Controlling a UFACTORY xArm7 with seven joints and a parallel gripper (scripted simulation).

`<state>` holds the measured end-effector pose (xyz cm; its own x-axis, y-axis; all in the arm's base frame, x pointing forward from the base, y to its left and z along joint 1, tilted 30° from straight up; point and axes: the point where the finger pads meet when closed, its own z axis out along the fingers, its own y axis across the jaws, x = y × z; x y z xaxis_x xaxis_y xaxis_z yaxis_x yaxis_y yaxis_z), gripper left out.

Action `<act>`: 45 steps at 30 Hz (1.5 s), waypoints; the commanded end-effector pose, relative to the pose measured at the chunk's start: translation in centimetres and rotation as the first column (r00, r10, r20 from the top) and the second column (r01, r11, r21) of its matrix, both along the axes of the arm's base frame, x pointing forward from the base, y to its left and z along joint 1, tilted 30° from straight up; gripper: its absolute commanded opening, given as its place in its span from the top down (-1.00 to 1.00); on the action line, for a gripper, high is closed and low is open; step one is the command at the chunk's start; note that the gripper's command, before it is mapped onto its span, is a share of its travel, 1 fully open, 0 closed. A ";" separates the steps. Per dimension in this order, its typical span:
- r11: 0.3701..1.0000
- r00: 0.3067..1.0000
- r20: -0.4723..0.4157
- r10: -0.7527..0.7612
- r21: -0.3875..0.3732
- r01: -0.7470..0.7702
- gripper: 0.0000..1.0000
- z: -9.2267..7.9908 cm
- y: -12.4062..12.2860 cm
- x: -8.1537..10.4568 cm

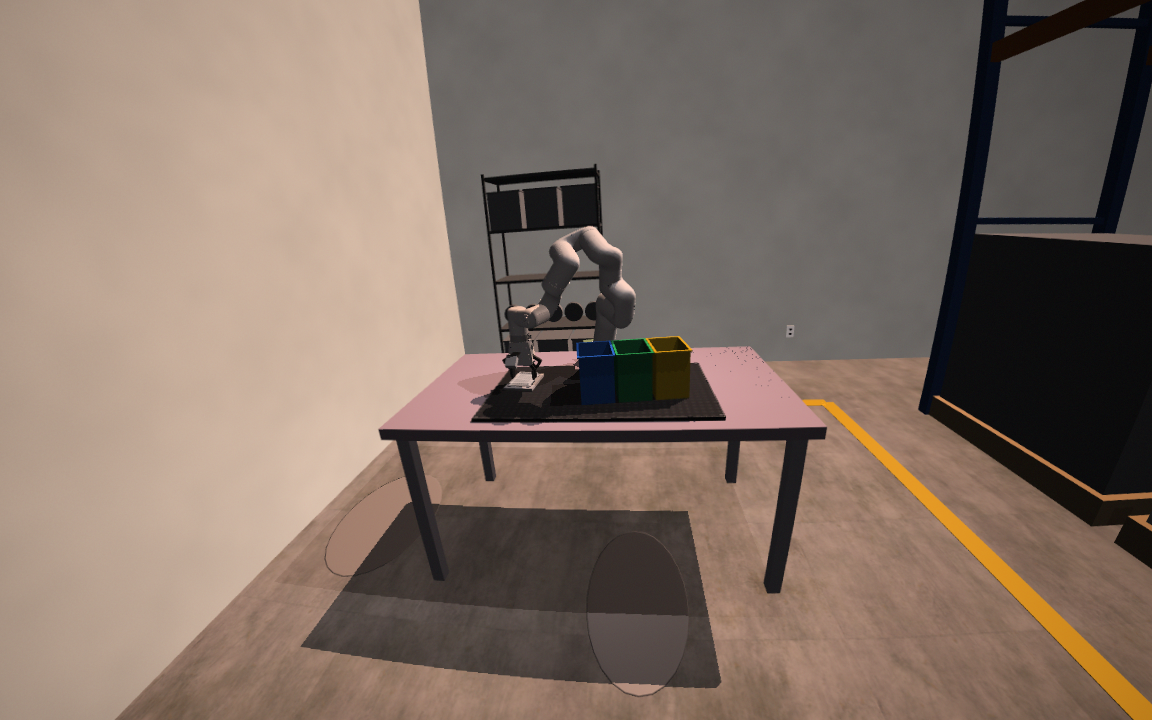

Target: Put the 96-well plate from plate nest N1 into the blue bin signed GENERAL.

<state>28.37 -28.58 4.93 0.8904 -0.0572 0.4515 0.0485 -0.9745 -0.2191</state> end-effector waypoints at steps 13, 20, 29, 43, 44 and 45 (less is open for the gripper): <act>1.000 1.000 0.002 -0.002 -0.003 0.002 1.00 0.2 -0.2 0.0; 1.000 1.000 0.002 -0.002 -0.003 0.002 1.00 0.6 -0.3 -0.2; 1.000 1.000 0.002 -0.002 -0.003 0.002 1.00 1.0 -0.4 -0.5; 1.000 1.000 0.002 -0.002 -0.003 0.002 1.00 1.7 -0.6 -0.8; 1.000 1.000 0.002 -0.002 -0.003 0.002 1.00 1.7 -0.6 -0.9; 1.000 1.000 0.002 -0.002 -0.003 0.002 1.00 1.8 -0.6 -0.9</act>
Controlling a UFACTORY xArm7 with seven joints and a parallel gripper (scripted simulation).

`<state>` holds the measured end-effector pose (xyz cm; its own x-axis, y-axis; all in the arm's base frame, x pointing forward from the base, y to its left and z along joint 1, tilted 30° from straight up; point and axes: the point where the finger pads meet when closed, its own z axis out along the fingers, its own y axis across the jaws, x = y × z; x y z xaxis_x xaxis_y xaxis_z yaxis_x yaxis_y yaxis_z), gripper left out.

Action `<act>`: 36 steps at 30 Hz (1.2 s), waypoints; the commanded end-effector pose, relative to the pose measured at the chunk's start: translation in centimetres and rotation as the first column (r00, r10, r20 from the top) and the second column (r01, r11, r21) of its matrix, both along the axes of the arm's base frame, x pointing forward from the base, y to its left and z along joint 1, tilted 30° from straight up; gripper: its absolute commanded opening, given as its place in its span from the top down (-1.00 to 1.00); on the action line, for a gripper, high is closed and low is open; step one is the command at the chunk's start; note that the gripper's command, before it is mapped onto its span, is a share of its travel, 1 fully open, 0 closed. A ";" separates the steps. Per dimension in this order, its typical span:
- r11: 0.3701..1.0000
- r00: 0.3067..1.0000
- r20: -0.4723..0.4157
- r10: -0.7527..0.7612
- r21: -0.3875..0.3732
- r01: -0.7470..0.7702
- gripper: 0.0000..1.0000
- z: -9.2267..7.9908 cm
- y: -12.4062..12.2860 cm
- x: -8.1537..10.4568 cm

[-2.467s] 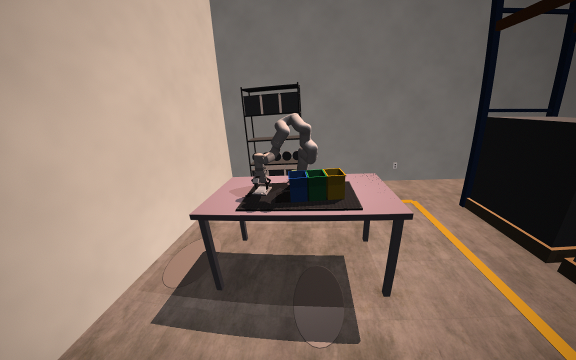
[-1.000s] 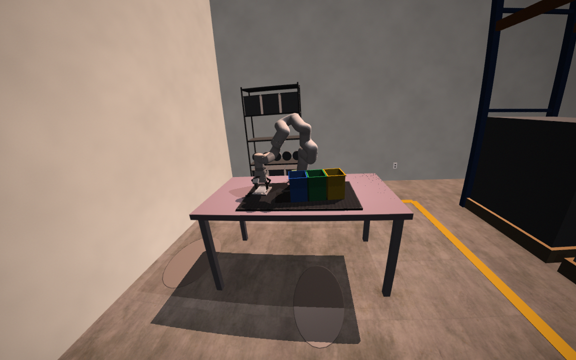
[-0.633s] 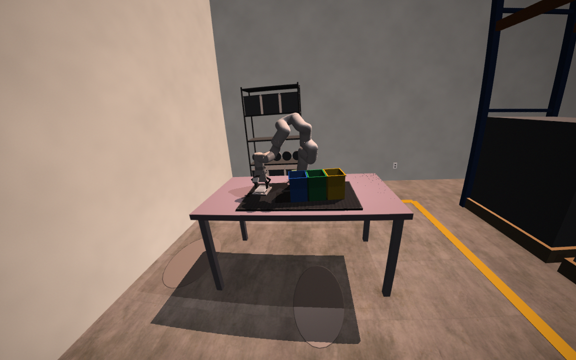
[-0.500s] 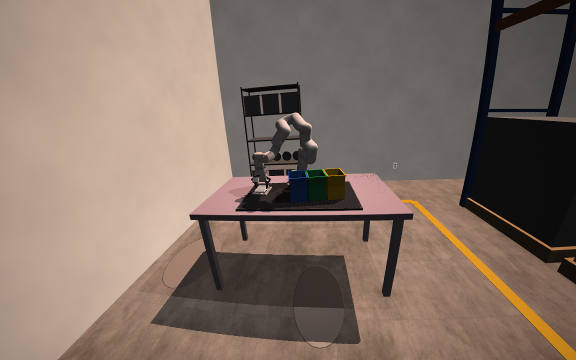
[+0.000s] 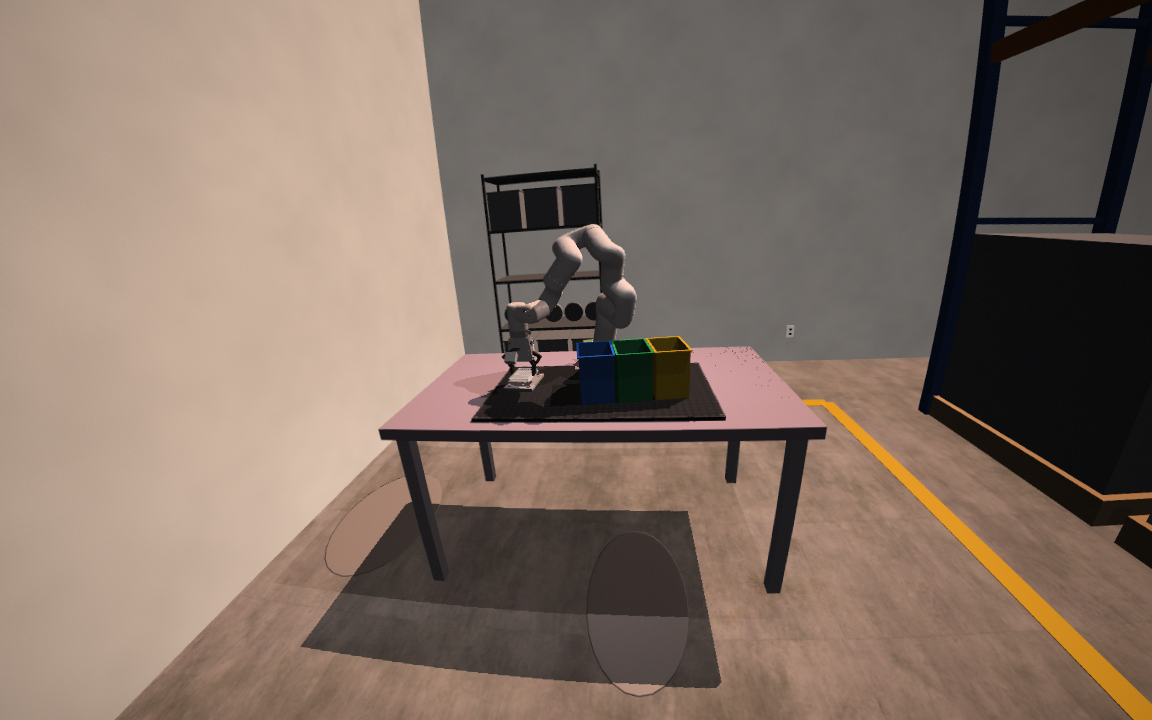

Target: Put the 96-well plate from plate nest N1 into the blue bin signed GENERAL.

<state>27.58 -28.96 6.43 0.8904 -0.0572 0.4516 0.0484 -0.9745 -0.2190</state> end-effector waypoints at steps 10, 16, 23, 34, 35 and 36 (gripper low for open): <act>1.000 1.000 0.001 -0.002 -0.003 0.002 1.00 0.6 -0.3 -0.3; 1.000 1.000 0.002 -0.002 -0.003 0.002 1.00 1.2 -0.4 -0.6; 1.000 1.000 0.002 -0.002 -0.003 0.002 1.00 2.2 -0.7 -1.1; 1.000 1.000 0.002 -0.002 -0.003 0.002 1.00 3.5 -1.0 -1.8; 1.000 1.000 0.002 -0.002 -0.003 0.002 1.00 3.7 -1.1 -1.9; 1.000 1.000 0.002 -0.002 -0.003 0.002 1.00 3.8 -1.1 -1.9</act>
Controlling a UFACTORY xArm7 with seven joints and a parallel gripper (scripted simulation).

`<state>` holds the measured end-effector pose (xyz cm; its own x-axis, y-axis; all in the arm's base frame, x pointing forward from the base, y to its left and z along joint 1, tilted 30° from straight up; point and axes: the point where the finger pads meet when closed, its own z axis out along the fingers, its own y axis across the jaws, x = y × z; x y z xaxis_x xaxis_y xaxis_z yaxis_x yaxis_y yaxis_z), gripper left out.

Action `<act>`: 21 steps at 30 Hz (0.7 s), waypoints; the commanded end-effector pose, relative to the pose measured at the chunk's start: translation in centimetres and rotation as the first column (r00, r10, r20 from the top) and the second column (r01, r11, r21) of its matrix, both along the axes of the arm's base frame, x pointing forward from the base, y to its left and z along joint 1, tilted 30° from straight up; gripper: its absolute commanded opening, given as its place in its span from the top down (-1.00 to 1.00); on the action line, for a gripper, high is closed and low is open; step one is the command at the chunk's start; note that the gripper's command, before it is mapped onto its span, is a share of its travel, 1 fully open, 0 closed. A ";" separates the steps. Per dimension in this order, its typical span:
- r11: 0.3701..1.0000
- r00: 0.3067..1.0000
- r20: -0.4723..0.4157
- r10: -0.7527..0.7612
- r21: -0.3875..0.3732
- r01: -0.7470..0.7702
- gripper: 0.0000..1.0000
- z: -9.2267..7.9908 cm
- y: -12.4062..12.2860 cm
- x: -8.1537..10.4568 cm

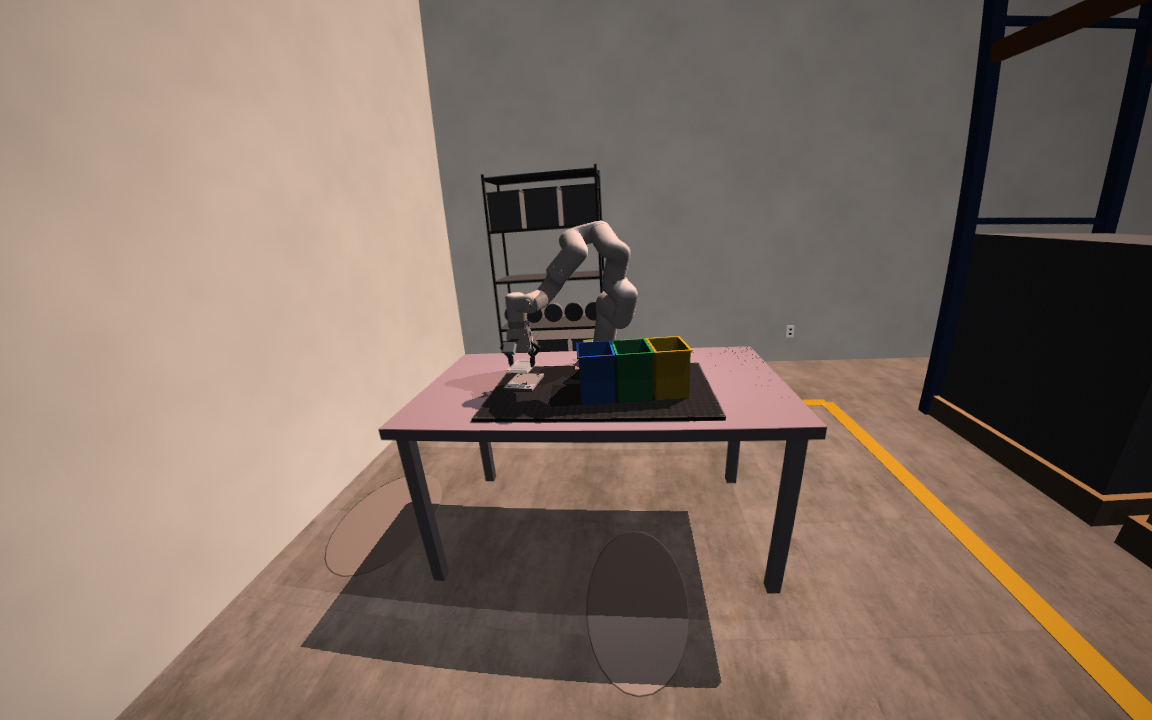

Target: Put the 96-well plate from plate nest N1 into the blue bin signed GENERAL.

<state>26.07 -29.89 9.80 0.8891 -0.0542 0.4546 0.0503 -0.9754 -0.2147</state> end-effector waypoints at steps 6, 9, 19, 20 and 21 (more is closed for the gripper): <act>1.000 1.000 -0.002 -0.003 0.001 0.003 1.00 1.3 -0.4 -0.9; 1.000 1.000 -0.002 -0.003 0.001 0.003 1.00 1.7 -0.5 -1.1; 1.000 1.000 -0.002 -0.003 0.001 0.003 1.00 2.9 -0.8 -1.7; 1.000 1.000 -0.002 -0.003 0.001 0.003 1.00 3.0 -0.8 -1.8; 1.000 1.000 -0.002 -0.003 0.001 0.003 1.00 3.2 -0.8 -1.9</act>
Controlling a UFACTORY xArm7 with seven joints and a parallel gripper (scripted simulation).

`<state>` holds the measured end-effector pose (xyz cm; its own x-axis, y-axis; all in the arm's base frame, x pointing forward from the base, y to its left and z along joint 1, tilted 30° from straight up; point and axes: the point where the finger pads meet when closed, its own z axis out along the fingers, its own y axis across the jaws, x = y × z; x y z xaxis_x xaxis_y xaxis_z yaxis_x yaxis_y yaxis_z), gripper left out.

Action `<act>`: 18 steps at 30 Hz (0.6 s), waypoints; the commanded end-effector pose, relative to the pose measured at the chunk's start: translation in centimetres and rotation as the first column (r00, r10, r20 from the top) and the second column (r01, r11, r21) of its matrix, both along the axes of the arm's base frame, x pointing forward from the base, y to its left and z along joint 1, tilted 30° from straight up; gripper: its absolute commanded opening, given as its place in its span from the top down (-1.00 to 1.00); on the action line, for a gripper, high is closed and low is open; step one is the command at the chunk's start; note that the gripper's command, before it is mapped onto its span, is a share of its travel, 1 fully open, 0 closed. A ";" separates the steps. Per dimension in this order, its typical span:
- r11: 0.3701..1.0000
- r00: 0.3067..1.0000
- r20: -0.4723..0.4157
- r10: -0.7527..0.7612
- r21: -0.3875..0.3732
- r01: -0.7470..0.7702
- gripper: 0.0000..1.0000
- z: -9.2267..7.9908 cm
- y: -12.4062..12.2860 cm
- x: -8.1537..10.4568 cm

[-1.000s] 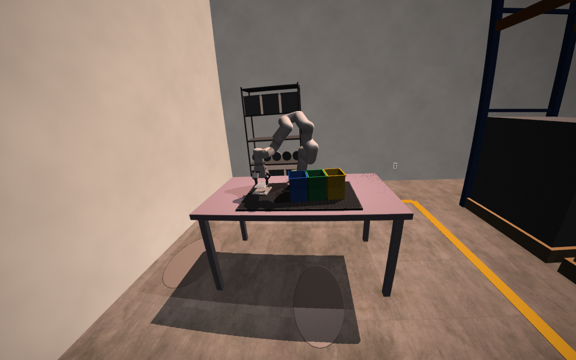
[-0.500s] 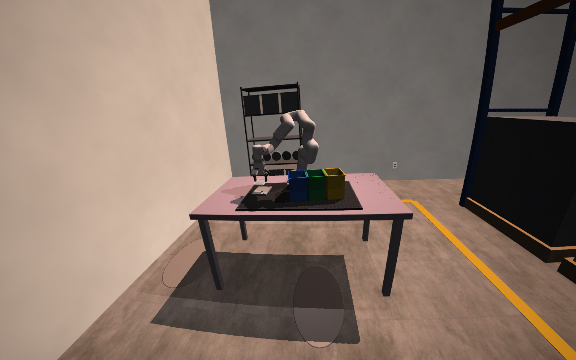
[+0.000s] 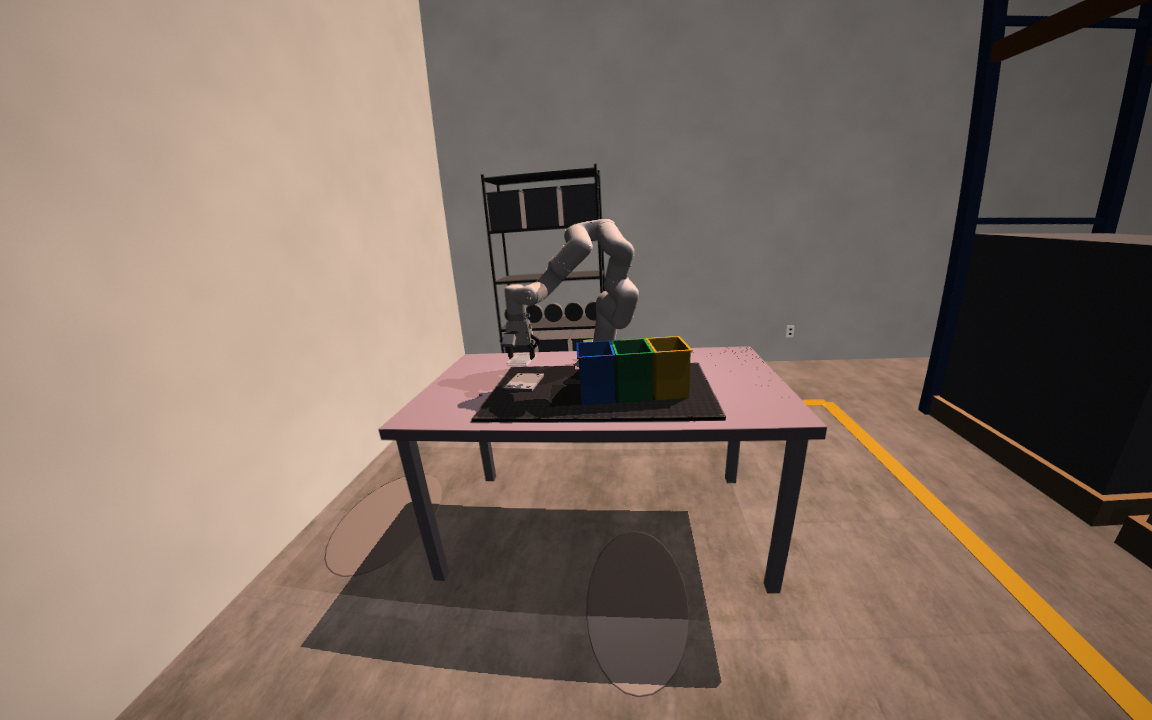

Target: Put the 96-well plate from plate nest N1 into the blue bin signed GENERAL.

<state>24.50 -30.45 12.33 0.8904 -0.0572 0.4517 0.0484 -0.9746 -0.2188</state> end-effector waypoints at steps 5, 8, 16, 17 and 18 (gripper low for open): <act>1.000 1.000 0.001 -0.002 -0.003 0.002 1.00 1.4 -0.5 -0.7; 1.000 1.000 0.001 -0.002 -0.003 0.002 1.00 1.5 -0.5 -0.7; 1.000 1.000 0.001 -0.002 -0.003 0.002 1.00 2.7 -0.8 -1.4; 1.000 1.000 0.001 -0.002 -0.003 0.002 1.00 2.8 -0.8 -1.4; 1.000 1.000 0.001 -0.002 -0.003 0.002 1.00 3.0 -0.9 -1.5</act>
<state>23.29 -31.03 14.63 0.8904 -0.0573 0.4516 0.0483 -0.9746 -0.2188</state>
